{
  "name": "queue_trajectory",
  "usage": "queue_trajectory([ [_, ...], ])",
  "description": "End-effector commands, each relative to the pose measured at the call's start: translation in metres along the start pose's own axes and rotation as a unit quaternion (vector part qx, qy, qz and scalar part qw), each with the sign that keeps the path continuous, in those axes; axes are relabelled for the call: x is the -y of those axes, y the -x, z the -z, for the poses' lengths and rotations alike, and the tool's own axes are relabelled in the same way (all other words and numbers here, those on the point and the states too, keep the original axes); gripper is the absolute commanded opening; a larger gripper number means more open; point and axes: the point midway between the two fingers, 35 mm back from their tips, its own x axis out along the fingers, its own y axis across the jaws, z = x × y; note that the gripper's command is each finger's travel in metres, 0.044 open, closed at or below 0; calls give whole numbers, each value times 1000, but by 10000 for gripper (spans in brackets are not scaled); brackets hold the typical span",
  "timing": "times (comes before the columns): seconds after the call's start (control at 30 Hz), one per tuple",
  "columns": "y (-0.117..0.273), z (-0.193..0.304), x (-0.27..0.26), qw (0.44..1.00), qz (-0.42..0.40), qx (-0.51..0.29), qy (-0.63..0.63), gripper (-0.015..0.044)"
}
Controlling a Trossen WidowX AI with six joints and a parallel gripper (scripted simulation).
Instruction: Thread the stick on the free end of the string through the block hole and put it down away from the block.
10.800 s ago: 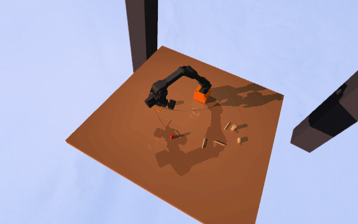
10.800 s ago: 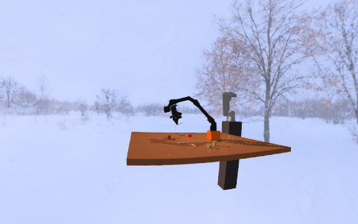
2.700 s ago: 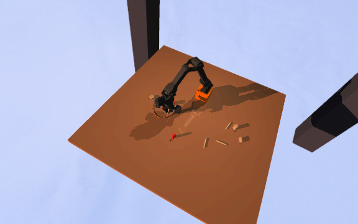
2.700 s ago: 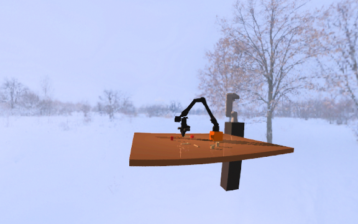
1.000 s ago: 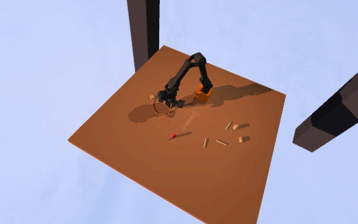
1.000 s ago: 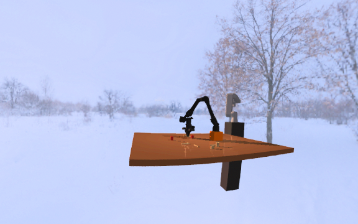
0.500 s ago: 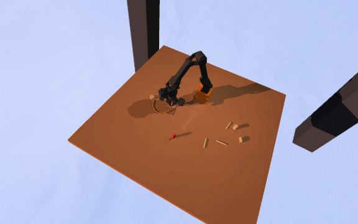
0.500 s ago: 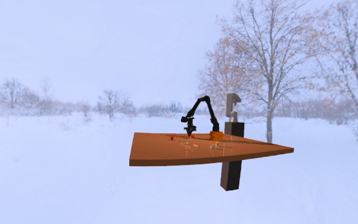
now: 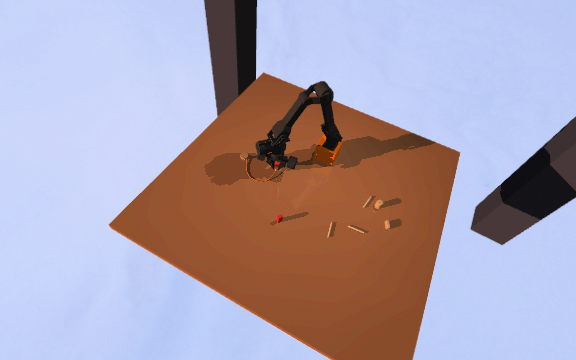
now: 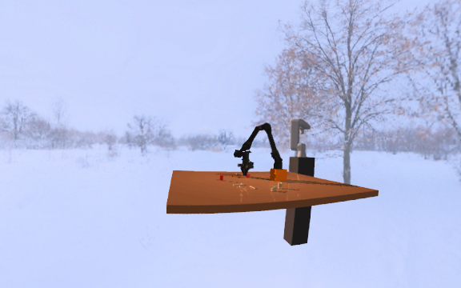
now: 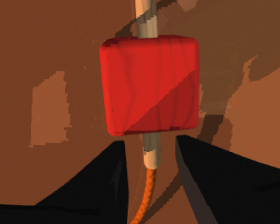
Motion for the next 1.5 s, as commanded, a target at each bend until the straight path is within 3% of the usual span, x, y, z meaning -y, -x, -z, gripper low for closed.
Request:
queue_trajectory([
  [0.0, 10, 1, -2, 1000, 0, 0, 0, 120],
  [0.17, 78, 2, -1, 1000, 0, 0, 0, 120],
  [0.47, 76, 2, -2, 1000, -3, -3, 10, 120],
  [0.67, 76, -7, -3, 968, -3, 0, 252, 120],
  [0.83, 77, -16, -3, 884, -1, 2, 468, 120],
  [1.0, 77, -24, -3, 753, 1, 3, 658, 120],
  [1.47, 77, -38, -2, 502, 5, 3, 865, 120],
])
